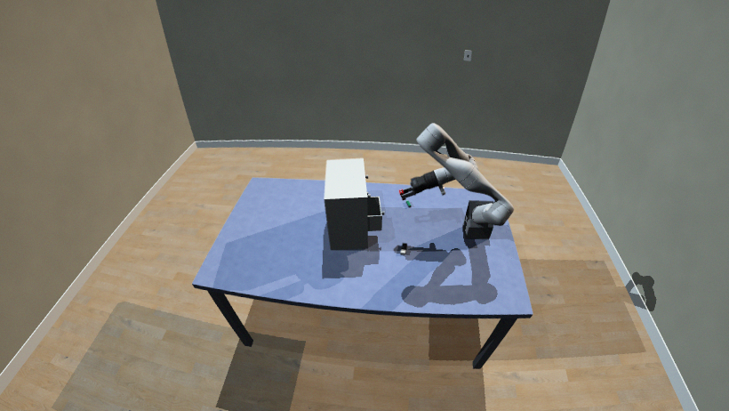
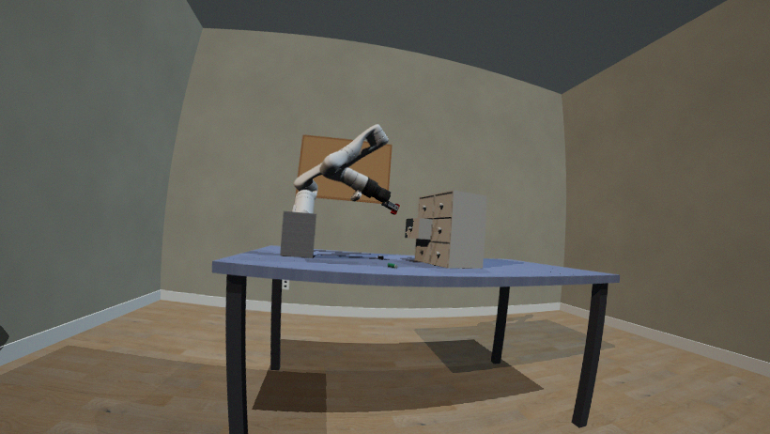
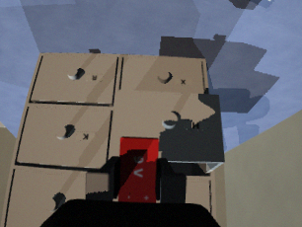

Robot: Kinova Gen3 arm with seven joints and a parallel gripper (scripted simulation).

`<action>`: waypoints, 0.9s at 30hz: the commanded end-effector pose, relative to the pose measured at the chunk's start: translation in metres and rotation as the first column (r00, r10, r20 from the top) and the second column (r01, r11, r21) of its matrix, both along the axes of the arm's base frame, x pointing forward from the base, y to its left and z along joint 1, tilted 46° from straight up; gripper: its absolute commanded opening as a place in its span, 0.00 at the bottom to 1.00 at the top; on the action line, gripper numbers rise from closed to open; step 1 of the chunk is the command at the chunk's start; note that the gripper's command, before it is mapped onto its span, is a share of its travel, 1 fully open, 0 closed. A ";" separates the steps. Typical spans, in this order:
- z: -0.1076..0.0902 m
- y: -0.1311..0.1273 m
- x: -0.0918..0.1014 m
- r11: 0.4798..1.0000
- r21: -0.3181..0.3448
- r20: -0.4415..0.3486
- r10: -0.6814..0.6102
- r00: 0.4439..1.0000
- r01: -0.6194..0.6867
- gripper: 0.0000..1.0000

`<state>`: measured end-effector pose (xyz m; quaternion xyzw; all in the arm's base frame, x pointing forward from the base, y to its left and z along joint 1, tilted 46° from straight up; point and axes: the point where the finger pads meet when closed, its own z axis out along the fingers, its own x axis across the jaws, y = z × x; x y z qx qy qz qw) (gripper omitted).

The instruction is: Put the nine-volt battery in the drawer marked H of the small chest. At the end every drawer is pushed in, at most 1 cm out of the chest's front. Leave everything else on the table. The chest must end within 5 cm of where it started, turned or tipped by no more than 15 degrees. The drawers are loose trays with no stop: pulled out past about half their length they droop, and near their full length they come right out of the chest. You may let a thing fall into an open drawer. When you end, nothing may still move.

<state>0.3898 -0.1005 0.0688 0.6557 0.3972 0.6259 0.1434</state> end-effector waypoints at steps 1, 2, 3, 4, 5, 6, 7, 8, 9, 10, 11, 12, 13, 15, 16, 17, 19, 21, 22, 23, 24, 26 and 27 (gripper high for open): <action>0.000 -0.003 0.000 1.000 -0.002 0.007 -0.016 1.000 0.016 0.51; 0.000 -0.003 0.000 1.000 -0.002 0.007 -0.017 1.000 0.017 0.51; 0.000 -0.003 0.000 1.000 -0.002 0.008 -0.017 1.000 0.017 0.51; 0.000 -0.003 0.000 1.000 -0.002 0.008 -0.018 1.000 0.018 0.51; 0.000 -0.003 0.000 1.000 -0.002 0.008 -0.018 1.000 0.018 0.51; 0.000 -0.003 0.000 1.000 -0.002 0.009 -0.018 1.000 0.018 0.51; 0.000 -0.003 0.000 1.000 -0.002 0.009 -0.018 1.000 0.018 0.51; 0.000 -0.003 0.000 1.000 -0.002 0.009 -0.018 1.000 0.018 0.51; 0.000 -0.003 0.000 1.000 -0.002 0.009 -0.018 1.000 0.018 0.51; 0.000 -0.003 0.000 1.000 -0.002 0.009 -0.018 1.000 0.018 0.51; 0.000 -0.003 0.000 1.000 -0.002 0.009 -0.018 1.000 0.018 0.51; 0.000 -0.003 0.000 1.000 -0.002 0.009 -0.018 1.000 0.018 0.51; 0.000 -0.003 0.000 1.000 -0.002 0.009 -0.018 1.000 0.018 0.51; 0.000 -0.003 0.000 1.000 -0.002 0.009 -0.018 1.000 0.019 0.51; 0.000 -0.003 0.000 1.000 -0.002 0.009 -0.019 1.000 0.019 0.51; 0.000 -0.003 0.000 1.000 -0.003 0.009 -0.019 1.000 0.019 0.51; 0.000 -0.004 0.001 1.000 -0.004 0.009 -0.020 1.000 0.020 0.51; 0.000 -0.004 0.002 1.000 -0.006 0.009 -0.021 1.000 0.021 0.51; 0.000 -0.005 0.003 1.000 -0.006 0.009 -0.021 1.000 0.021 0.51; 0.000 -0.004 0.003 1.000 0.000 0.008 -0.022 1.000 0.022 0.51; 0.000 -0.004 0.004 1.000 0.007 0.006 -0.023 1.000 0.023 0.51; 0.000 -0.004 0.004 1.000 0.007 0.006 -0.023 1.000 0.023 0.51; 0.000 -0.004 0.006 1.000 0.002 0.009 -0.020 1.000 0.020 0.51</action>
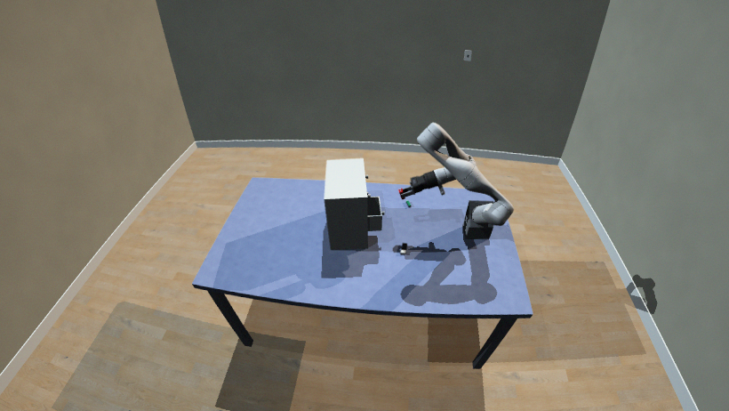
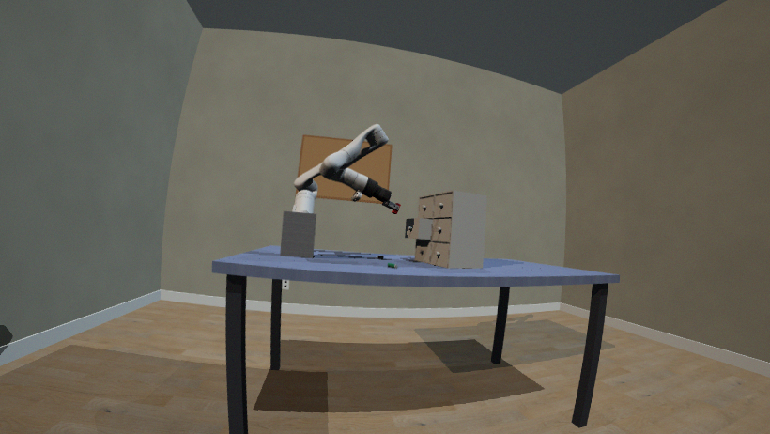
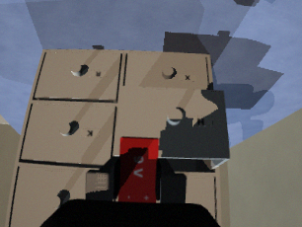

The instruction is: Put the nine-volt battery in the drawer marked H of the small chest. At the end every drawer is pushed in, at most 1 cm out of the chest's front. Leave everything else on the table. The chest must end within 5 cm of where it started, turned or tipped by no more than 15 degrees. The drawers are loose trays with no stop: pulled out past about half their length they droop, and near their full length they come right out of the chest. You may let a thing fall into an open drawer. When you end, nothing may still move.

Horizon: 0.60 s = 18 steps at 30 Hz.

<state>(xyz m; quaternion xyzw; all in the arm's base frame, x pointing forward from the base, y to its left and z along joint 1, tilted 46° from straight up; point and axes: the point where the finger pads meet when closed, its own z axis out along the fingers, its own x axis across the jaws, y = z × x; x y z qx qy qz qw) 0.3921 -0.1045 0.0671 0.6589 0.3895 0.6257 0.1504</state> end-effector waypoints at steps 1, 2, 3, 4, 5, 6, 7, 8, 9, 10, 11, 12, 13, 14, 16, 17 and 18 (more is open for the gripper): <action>0.002 -0.001 0.005 1.000 0.005 0.003 -0.001 1.000 0.001 0.51; 0.002 -0.001 0.006 1.000 0.005 0.003 -0.001 1.000 0.001 0.51; 0.002 0.000 0.008 1.000 0.005 0.003 -0.001 1.000 0.001 0.51; 0.002 0.000 0.010 1.000 0.005 0.003 -0.001 1.000 0.001 0.51; 0.002 0.000 0.012 1.000 0.005 0.003 -0.001 1.000 0.001 0.51; 0.002 0.000 0.014 1.000 0.005 0.003 -0.001 1.000 0.001 0.51; 0.003 0.000 0.016 1.000 0.005 0.003 -0.001 1.000 0.001 0.51; 0.003 0.000 0.018 1.000 0.006 0.003 -0.002 1.000 0.002 0.51; 0.003 0.000 0.021 1.000 0.006 0.004 -0.002 1.000 0.002 0.51; 0.003 0.001 0.024 1.000 0.006 0.004 -0.001 1.000 0.001 0.51; 0.004 0.001 0.027 1.000 0.006 0.004 0.000 1.000 0.000 0.51; 0.004 0.002 0.030 1.000 0.006 0.004 0.001 1.000 -0.001 0.51; 0.004 0.002 0.033 1.000 0.006 0.004 0.002 1.000 -0.002 0.51; 0.004 0.002 0.036 1.000 0.006 0.004 0.002 1.000 -0.002 0.51; 0.004 0.002 0.036 1.000 0.006 0.004 0.002 1.000 -0.002 0.51; 0.005 0.001 0.039 1.000 0.006 0.004 -0.002 1.000 0.002 0.51; 0.005 0.001 0.043 1.000 0.006 0.004 -0.002 1.000 0.002 0.51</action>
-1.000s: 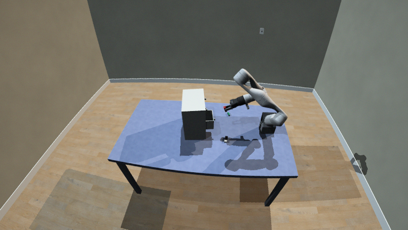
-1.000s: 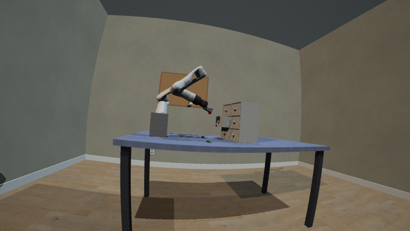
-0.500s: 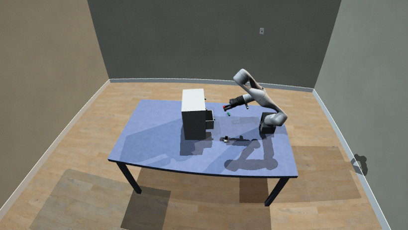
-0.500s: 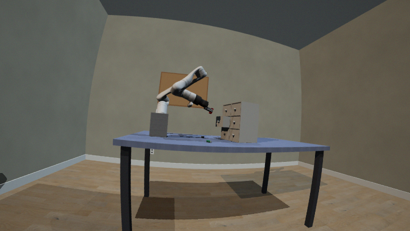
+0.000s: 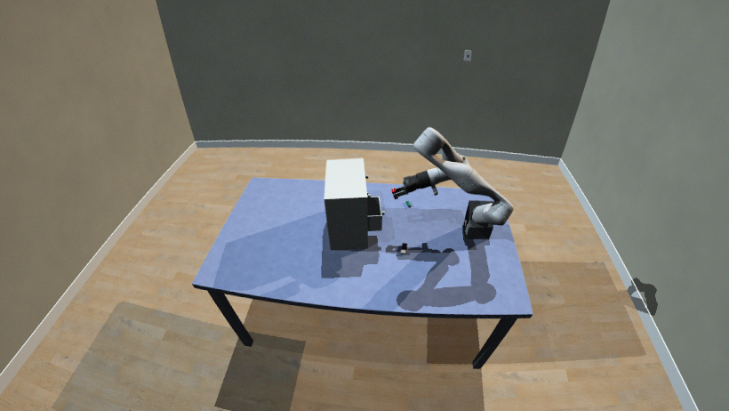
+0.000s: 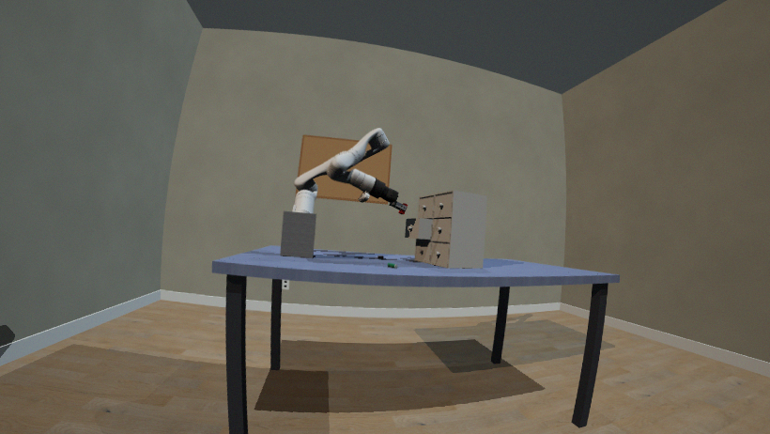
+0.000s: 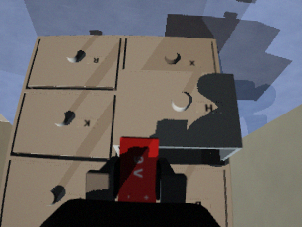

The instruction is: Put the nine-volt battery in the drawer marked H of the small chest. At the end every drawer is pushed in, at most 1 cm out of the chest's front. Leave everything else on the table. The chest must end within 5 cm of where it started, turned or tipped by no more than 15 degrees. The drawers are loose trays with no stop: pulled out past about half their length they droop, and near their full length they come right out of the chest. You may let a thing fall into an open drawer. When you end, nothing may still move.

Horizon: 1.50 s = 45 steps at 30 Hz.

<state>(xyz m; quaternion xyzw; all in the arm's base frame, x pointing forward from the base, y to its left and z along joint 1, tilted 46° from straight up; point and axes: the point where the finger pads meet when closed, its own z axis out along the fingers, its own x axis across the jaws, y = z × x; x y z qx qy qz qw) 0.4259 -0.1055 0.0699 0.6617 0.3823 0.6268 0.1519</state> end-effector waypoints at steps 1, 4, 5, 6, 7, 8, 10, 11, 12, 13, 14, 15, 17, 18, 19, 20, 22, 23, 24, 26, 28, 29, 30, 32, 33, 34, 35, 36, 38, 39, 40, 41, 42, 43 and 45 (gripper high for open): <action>0.003 0.002 0.013 1.000 -0.003 0.002 0.011 1.000 -0.011 0.51; 0.004 0.005 0.025 1.000 -0.003 0.003 0.015 1.000 -0.015 0.51; 0.004 0.005 0.029 1.000 -0.003 0.003 0.015 1.000 -0.015 0.51; 0.004 0.006 0.033 1.000 -0.002 0.003 0.015 1.000 -0.015 0.51; 0.005 0.006 0.037 1.000 -0.002 0.003 0.015 1.000 -0.015 0.51; 0.005 0.006 0.041 1.000 -0.002 0.003 0.015 1.000 -0.015 0.51; 0.006 0.006 0.050 1.000 -0.002 0.003 0.015 1.000 -0.015 0.51; 0.006 0.006 0.054 1.000 -0.002 0.003 0.014 1.000 -0.014 0.51; 0.007 0.006 0.058 1.000 -0.002 0.003 0.014 1.000 -0.014 0.51; 0.007 0.006 0.062 1.000 -0.002 0.003 0.013 1.000 -0.013 0.51; 0.007 0.006 0.062 1.000 -0.002 0.003 0.013 1.000 -0.013 0.51; 0.007 0.006 0.062 1.000 -0.002 0.003 0.013 1.000 -0.013 0.51; 0.008 0.005 0.069 1.000 -0.002 0.003 0.009 1.000 -0.009 0.51; 0.008 0.005 0.073 1.000 -0.002 0.003 0.009 1.000 -0.009 0.51; 0.008 0.005 0.077 1.000 -0.002 0.003 0.009 1.000 -0.009 0.51; 0.009 0.005 0.080 1.000 -0.001 0.003 0.009 1.000 -0.009 0.51; 0.009 0.006 0.087 1.000 -0.001 0.003 0.009 1.000 -0.009 0.51; 0.010 0.006 0.090 1.000 -0.003 0.004 0.009 1.000 -0.009 0.51; 0.010 0.006 0.092 1.000 -0.007 0.005 0.010 1.000 -0.010 0.51; 0.010 0.007 0.097 1.000 -0.008 0.006 0.013 1.000 -0.013 0.51; 0.011 0.008 0.100 1.000 -0.009 0.006 0.015 1.000 -0.015 0.51; 0.011 0.008 0.102 1.000 -0.011 0.007 0.016 1.000 -0.016 0.51; 0.011 0.008 0.103 1.000 -0.012 0.007 0.017 1.000 -0.017 0.51; 0.011 0.008 0.103 1.000 -0.012 0.007 0.017 1.000 -0.017 0.51; 0.011 0.010 0.104 1.000 -0.012 0.008 0.023 1.000 -0.023 0.51; 0.011 0.010 0.105 1.000 -0.012 0.008 0.022 1.000 -0.022 0.51; 0.011 0.009 0.106 1.000 -0.013 0.008 0.019 1.000 -0.019 0.51; 0.011 0.009 0.106 1.000 -0.013 0.008 0.019 1.000 -0.019 0.51; 0.011 0.010 0.106 1.000 -0.012 0.008 0.023 1.000 -0.022 0.51; 0.011 0.010 0.106 1.000 -0.012 0.008 0.022 1.000 -0.022 0.51; 0.011 0.010 0.107 1.000 -0.012 0.008 0.022 1.000 -0.022 0.51; 0.011 0.010 0.107 1.000 -0.012 0.008 0.022 1.000 -0.022 0.51; 0.011 0.010 0.107 1.000 -0.012 0.008 0.022 1.000 -0.022 0.51; 0.011 0.010 0.107 1.000 -0.012 0.008 0.022 1.000 -0.022 0.51; 0.011 0.010 0.106 1.000 -0.012 0.008 0.022 1.000 -0.022 0.51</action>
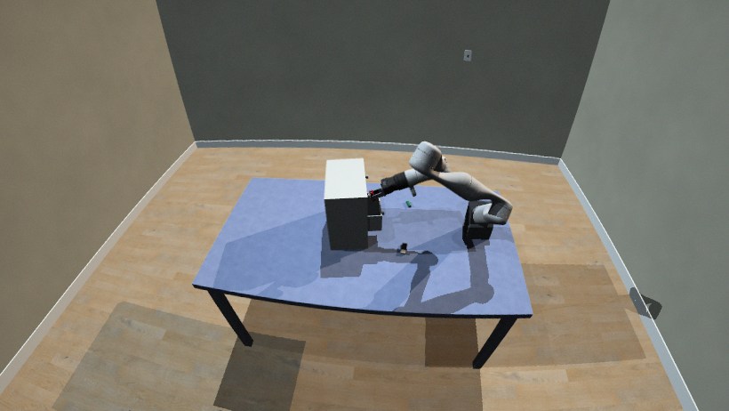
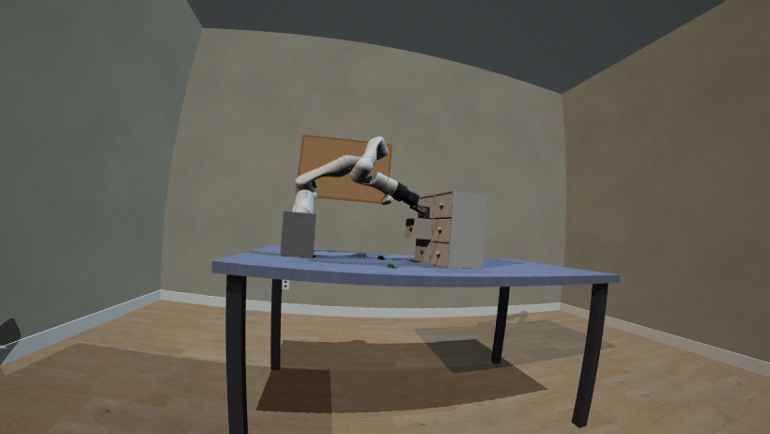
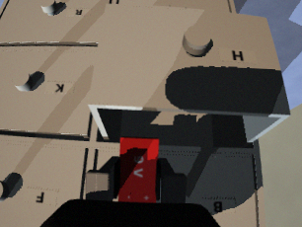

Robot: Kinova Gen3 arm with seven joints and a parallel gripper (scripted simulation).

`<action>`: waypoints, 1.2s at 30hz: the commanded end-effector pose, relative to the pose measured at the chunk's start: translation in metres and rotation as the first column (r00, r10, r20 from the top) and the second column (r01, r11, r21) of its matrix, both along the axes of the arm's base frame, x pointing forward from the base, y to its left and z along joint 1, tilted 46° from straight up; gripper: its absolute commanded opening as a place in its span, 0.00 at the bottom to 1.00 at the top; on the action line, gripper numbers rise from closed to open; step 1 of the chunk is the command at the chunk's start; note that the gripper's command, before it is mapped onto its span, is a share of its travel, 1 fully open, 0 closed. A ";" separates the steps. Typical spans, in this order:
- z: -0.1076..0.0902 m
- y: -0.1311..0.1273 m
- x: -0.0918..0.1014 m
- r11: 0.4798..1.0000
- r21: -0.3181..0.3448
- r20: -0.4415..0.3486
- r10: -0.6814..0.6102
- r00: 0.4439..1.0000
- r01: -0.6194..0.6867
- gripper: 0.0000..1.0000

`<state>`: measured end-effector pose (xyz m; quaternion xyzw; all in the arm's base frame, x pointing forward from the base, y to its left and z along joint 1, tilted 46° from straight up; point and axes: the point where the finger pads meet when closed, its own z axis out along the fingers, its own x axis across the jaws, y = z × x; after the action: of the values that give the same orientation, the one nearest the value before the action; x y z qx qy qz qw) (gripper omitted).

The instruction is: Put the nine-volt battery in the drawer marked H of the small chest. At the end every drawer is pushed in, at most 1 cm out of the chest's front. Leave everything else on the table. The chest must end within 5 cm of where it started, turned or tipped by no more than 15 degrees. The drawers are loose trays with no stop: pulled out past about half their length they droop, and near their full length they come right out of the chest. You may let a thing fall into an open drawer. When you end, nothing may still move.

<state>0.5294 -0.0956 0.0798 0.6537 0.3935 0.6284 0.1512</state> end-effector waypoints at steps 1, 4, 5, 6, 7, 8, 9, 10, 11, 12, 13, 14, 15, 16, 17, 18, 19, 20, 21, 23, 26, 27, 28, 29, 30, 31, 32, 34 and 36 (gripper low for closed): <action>0.001 0.000 0.003 1.000 0.002 0.000 0.000 1.000 0.000 0.51; 0.001 0.000 0.003 1.000 0.002 0.000 0.000 1.000 0.000 0.51; 0.001 0.000 0.003 1.000 0.002 0.000 0.000 1.000 0.000 0.51; 0.001 0.000 0.003 1.000 0.002 0.000 0.000 1.000 0.000 0.51; 0.001 0.000 0.003 1.000 0.002 0.000 0.000 1.000 0.000 0.51; 0.001 0.000 0.003 1.000 0.002 0.000 0.000 1.000 0.000 0.51; 0.001 0.000 0.003 1.000 0.002 0.000 0.000 1.000 0.000 0.51; 0.001 0.000 0.003 1.000 0.002 0.000 0.000 1.000 0.000 0.51; 0.001 0.000 0.003 1.000 0.002 0.000 0.000 1.000 0.000 0.51; 0.001 0.000 0.003 1.000 0.002 0.000 0.000 1.000 0.000 0.51; 0.001 0.000 0.003 1.000 0.002 0.000 0.000 1.000 0.000 0.51; 0.001 0.000 0.003 1.000 0.002 0.000 0.000 1.000 0.000 0.51; 0.001 0.000 0.003 1.000 0.002 0.000 0.000 1.000 0.000 0.51; 0.001 0.000 0.003 1.000 0.002 0.000 0.000 1.000 0.000 0.51; 0.001 0.000 0.003 1.000 0.002 0.000 0.000 1.000 0.000 0.51; 0.002 0.000 0.003 1.000 0.003 -0.001 0.000 1.000 0.000 0.51; 0.002 0.000 0.003 1.000 0.003 -0.001 0.000 1.000 0.000 0.51; 0.002 0.000 0.003 1.000 0.003 -0.001 0.000 1.000 0.000 0.51; 0.002 0.000 0.003 1.000 0.003 -0.001 0.000 1.000 0.000 0.51; 0.003 0.001 0.002 1.000 0.004 -0.002 0.000 1.000 0.000 0.51; 0.004 0.001 0.001 1.000 0.005 -0.004 0.000 1.000 0.000 0.51; 0.005 0.001 0.001 1.000 0.005 -0.005 0.000 1.000 0.000 0.51; 0.005 0.001 0.001 1.000 0.005 -0.005 0.000 1.000 0.000 0.51; 0.005 0.001 0.001 1.000 0.005 -0.005 0.000 1.000 0.000 0.51; 0.005 0.001 0.001 1.000 0.005 -0.005 0.000 1.000 0.000 0.51; 0.005 0.001 0.001 1.000 0.005 -0.004 0.000 1.000 0.000 0.51; 0.005 0.001 0.001 1.000 0.005 -0.004 0.000 1.000 0.000 0.51; 0.005 0.001 0.001 1.000 0.005 -0.004 0.000 1.000 0.000 0.51; 0.005 0.001 0.001 1.000 0.005 -0.004 0.000 1.000 0.000 0.51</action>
<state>0.5312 -0.0960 0.0846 0.6522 0.3935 0.6298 0.1524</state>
